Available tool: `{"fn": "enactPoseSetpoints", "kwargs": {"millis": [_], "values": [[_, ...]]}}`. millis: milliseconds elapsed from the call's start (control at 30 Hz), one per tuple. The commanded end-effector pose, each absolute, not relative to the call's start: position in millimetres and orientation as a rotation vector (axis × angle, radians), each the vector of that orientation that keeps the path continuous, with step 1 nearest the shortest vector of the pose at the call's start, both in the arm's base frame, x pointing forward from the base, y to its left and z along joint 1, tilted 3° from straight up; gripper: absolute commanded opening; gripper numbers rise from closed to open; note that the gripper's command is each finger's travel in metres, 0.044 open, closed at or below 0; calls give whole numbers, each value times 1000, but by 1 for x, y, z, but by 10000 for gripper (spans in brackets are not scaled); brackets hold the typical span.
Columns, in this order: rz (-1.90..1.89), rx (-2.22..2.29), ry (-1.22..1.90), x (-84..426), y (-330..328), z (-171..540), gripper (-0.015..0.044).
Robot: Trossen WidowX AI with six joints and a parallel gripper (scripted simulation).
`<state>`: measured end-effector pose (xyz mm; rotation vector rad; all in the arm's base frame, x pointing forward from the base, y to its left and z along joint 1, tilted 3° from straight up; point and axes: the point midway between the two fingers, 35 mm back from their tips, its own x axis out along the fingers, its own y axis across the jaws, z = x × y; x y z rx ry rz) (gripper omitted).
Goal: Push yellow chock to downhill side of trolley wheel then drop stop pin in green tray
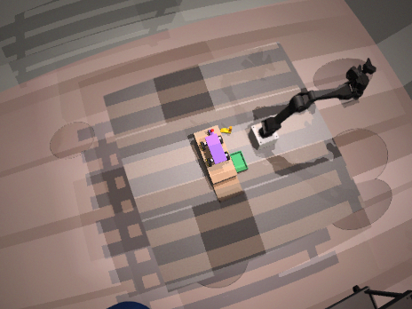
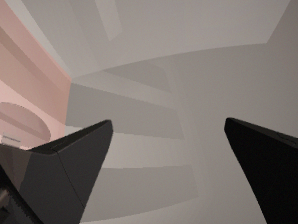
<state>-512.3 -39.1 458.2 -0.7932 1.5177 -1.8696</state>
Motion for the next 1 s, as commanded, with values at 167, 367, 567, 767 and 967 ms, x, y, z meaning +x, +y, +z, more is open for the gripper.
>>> {"fn": "enactPoseSetpoints", "kwargs": {"millis": [167, 367, 567, 767, 967], "values": [[-1988, -664, 1579, -514, 21, 451, 243], [-2141, -482, 1657, -503, 100, 441, 190], [-2290, -285, 1722, -480, 177, 431, 190], [-2432, -76, 1775, -444, 249, 420, 190], [-2567, 147, 1811, -398, 313, 408, 190]]}}
